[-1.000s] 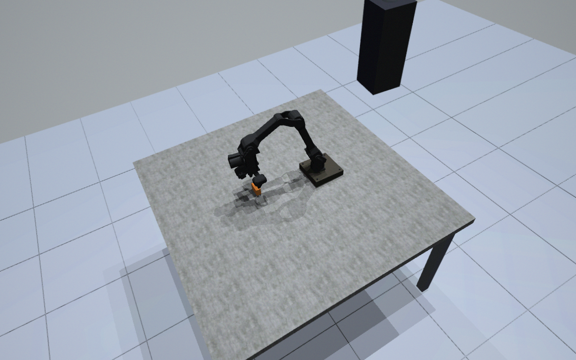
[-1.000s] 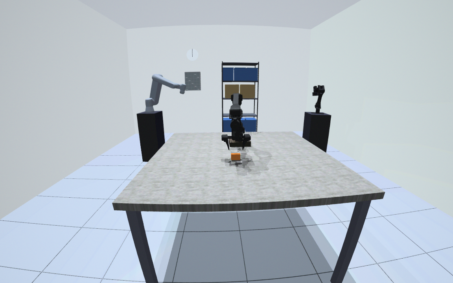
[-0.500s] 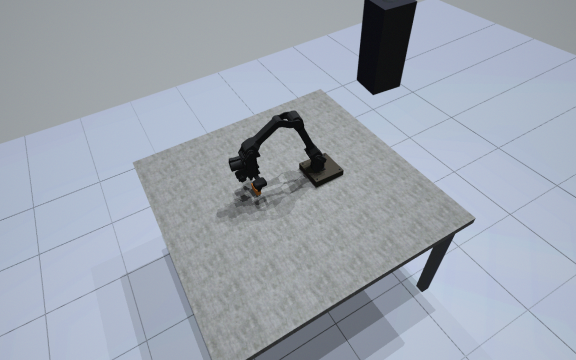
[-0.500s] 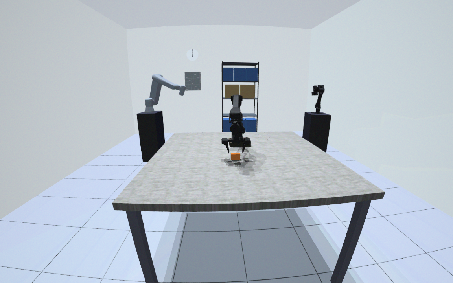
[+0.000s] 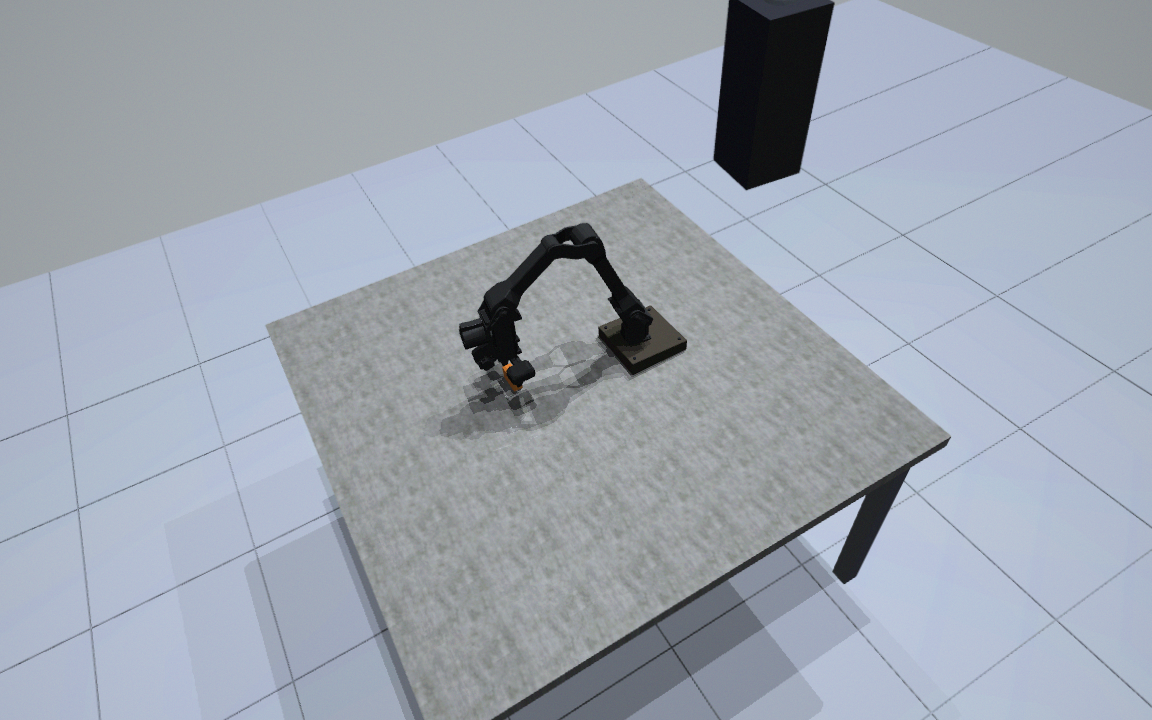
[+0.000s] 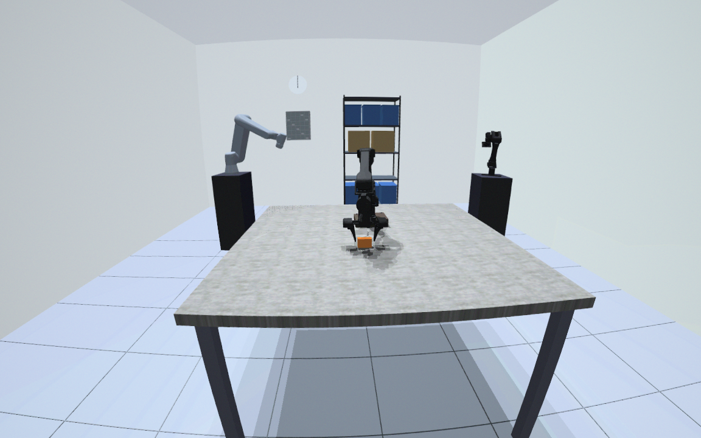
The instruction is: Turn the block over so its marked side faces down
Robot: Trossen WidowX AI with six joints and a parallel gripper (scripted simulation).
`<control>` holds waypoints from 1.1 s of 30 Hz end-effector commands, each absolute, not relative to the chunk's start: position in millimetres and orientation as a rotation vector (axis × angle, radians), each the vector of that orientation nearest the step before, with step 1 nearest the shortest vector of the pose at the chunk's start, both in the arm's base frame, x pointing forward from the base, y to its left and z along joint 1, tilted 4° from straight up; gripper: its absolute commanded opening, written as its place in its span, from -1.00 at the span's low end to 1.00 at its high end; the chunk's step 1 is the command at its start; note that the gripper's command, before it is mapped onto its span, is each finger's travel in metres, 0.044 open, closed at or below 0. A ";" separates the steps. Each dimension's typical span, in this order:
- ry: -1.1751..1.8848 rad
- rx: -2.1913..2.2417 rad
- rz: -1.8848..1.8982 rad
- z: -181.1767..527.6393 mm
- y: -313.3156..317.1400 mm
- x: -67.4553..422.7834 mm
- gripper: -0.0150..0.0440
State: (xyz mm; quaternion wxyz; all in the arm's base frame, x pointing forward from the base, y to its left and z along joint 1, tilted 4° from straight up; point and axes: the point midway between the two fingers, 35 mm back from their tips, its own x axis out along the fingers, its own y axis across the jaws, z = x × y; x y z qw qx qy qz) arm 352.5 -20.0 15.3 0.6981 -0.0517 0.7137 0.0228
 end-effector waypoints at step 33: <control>1.591 -0.121 0.051 43.2 -19.4 352.8 -0.49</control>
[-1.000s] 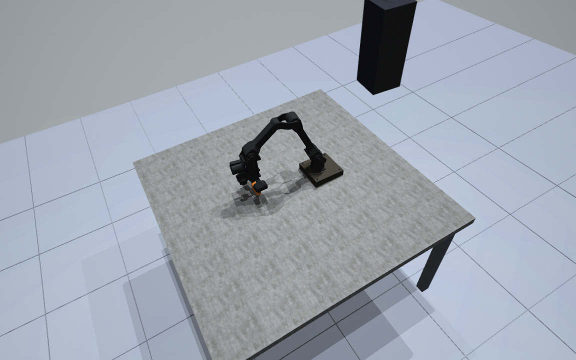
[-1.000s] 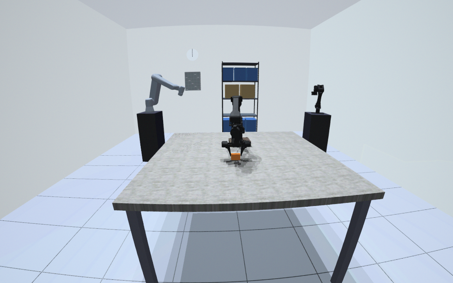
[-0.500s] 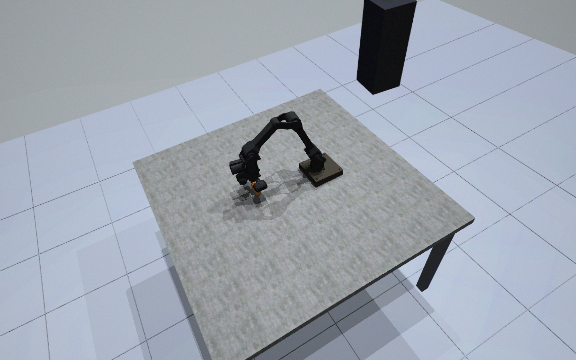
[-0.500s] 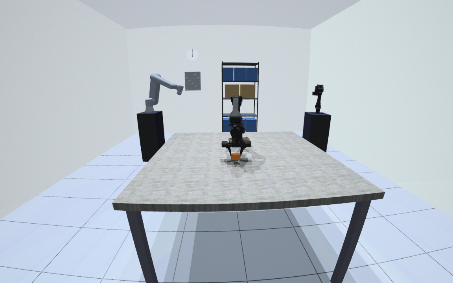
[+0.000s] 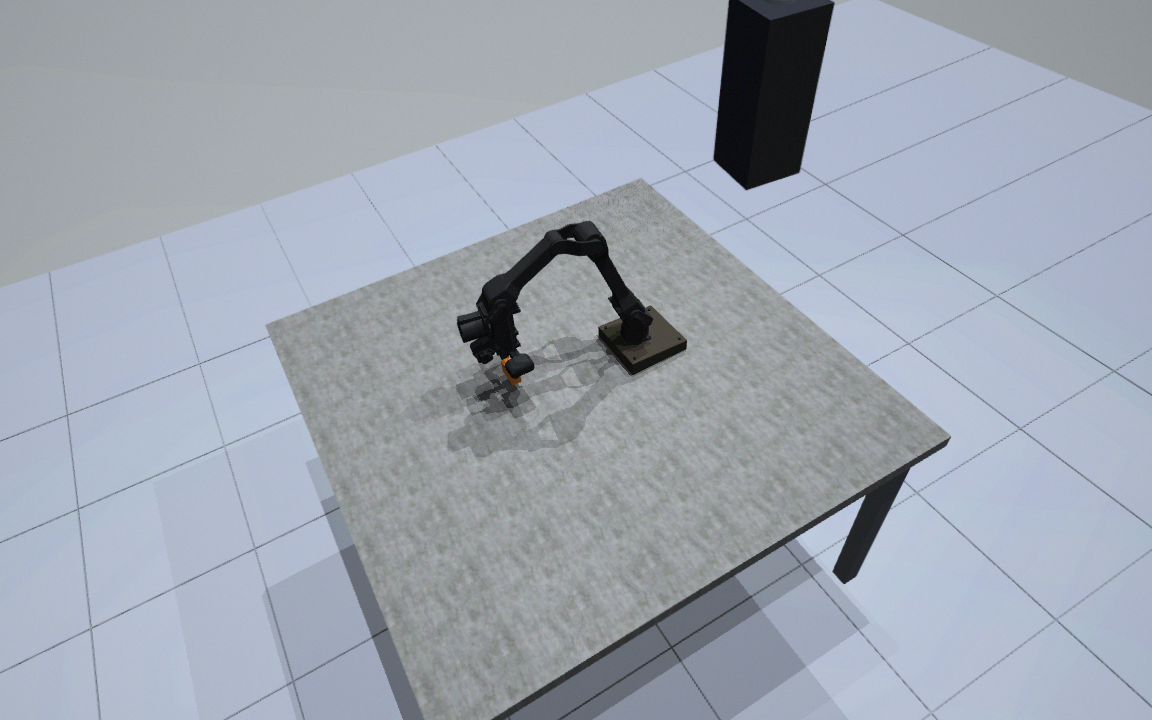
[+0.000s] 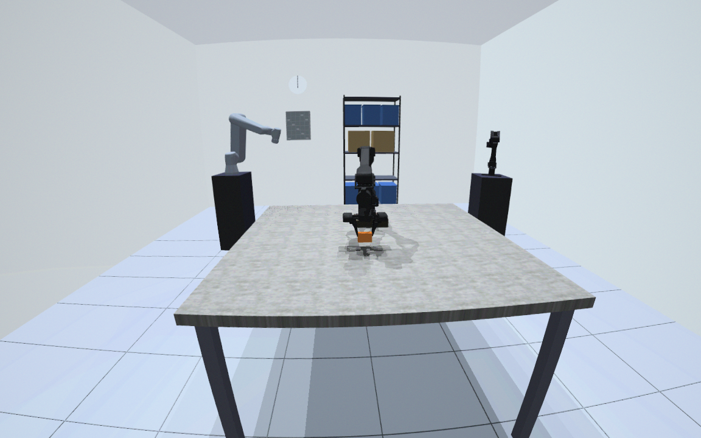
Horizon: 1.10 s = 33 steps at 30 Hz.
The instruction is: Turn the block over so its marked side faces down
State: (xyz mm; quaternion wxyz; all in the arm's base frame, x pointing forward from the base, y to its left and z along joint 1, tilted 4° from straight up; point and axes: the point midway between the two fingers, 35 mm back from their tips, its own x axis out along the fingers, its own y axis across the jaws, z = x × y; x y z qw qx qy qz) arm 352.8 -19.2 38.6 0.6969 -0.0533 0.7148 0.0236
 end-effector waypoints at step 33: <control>1.091 -0.094 0.075 28.8 -21.0 350.0 -0.49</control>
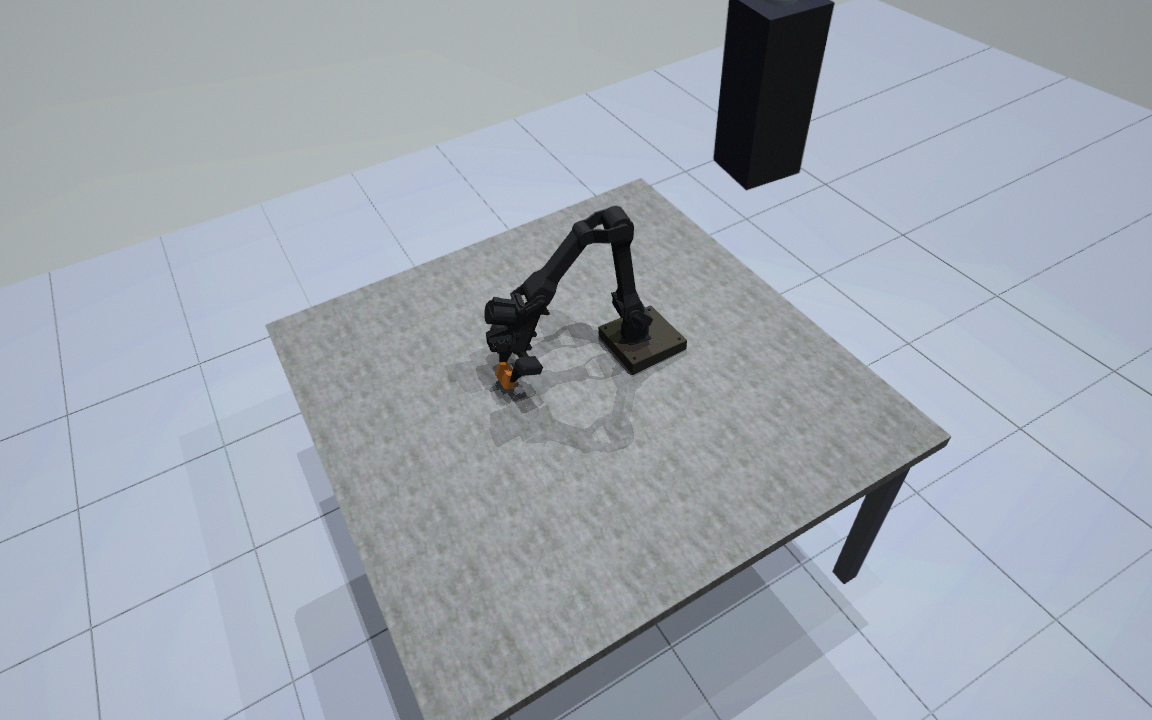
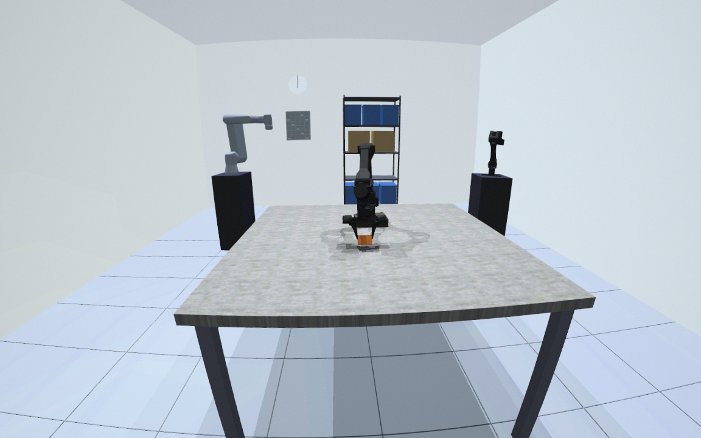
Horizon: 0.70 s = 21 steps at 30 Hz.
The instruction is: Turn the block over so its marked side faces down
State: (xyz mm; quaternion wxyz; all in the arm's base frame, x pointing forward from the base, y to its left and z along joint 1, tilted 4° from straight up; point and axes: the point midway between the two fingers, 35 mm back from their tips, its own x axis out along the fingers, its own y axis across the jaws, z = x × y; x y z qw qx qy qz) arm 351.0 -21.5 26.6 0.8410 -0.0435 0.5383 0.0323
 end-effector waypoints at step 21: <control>0.864 -0.077 0.080 4.7 -23.3 361.5 -0.49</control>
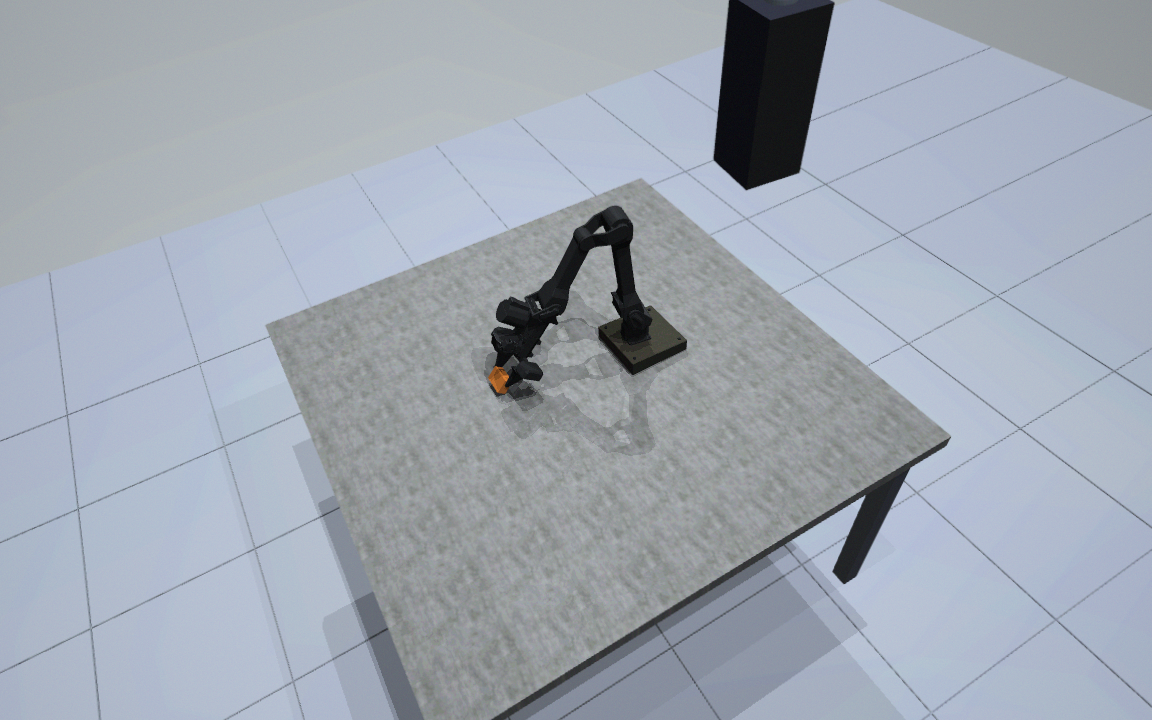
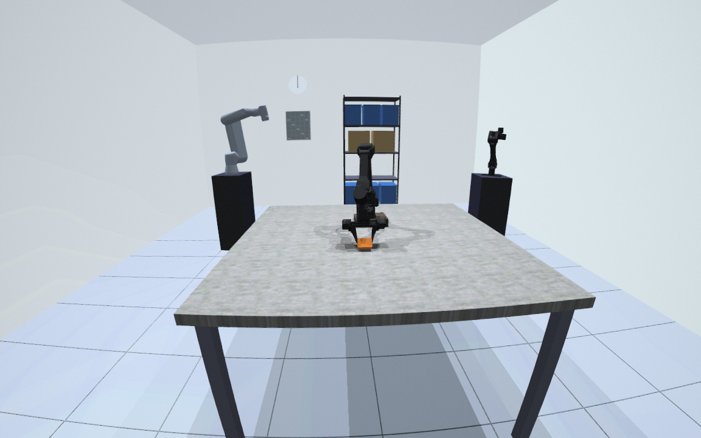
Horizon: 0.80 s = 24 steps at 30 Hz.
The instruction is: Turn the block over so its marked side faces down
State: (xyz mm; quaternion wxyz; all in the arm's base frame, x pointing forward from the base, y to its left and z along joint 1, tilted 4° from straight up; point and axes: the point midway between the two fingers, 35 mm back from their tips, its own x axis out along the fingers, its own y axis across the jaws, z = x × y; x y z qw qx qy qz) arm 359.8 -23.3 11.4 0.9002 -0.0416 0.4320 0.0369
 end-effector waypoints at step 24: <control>0.544 -0.062 0.092 -16.9 -24.4 356.0 -0.49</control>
